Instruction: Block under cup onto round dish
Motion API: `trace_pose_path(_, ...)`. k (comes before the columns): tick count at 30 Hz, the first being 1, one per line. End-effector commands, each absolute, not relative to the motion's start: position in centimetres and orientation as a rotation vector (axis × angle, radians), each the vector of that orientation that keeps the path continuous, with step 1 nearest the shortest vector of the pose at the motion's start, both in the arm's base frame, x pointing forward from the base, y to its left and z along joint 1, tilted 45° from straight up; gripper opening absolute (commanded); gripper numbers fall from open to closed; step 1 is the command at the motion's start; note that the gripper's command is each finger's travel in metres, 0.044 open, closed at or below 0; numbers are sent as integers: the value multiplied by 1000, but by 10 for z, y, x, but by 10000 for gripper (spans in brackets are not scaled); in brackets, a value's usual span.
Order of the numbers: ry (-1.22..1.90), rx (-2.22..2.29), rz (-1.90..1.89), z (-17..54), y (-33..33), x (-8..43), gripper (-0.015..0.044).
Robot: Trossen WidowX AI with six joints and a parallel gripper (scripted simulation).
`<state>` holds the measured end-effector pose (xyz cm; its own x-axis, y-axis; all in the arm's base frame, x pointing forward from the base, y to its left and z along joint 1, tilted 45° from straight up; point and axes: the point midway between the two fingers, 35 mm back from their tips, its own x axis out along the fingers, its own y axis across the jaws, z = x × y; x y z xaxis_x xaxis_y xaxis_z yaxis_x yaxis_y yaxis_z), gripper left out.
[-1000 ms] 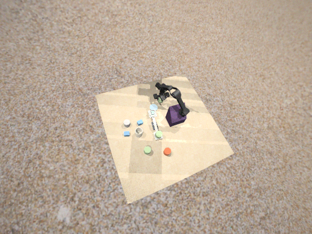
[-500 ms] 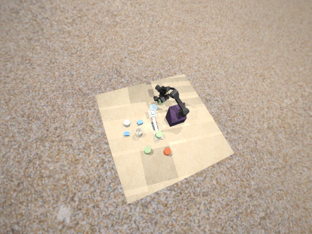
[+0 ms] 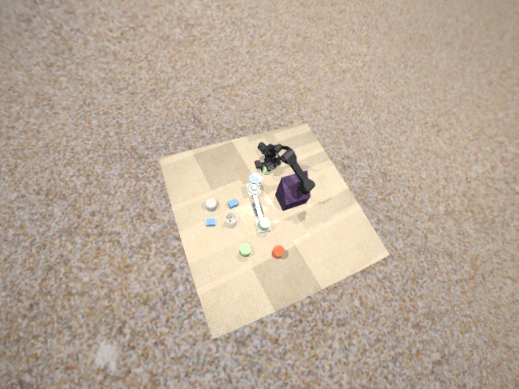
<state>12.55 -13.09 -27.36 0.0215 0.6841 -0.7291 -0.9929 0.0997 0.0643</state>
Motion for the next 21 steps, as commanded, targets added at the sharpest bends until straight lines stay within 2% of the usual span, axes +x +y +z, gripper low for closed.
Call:
trace_pose_path(1, 709, -553, 1407, -273, -131, 125, 131)
trace_pose_path(13, 709, -553, 1407, -265, -139, 126, 440)
trace_pose_path(16, 709, -554, 1406, -237, -166, 125, 440)
trace_pose_path(20, 709, -554, 1406, -234, -168, 125, 440)
trace_pose_path(21, 711, -553, 1405, -233, -168, 127, 414)
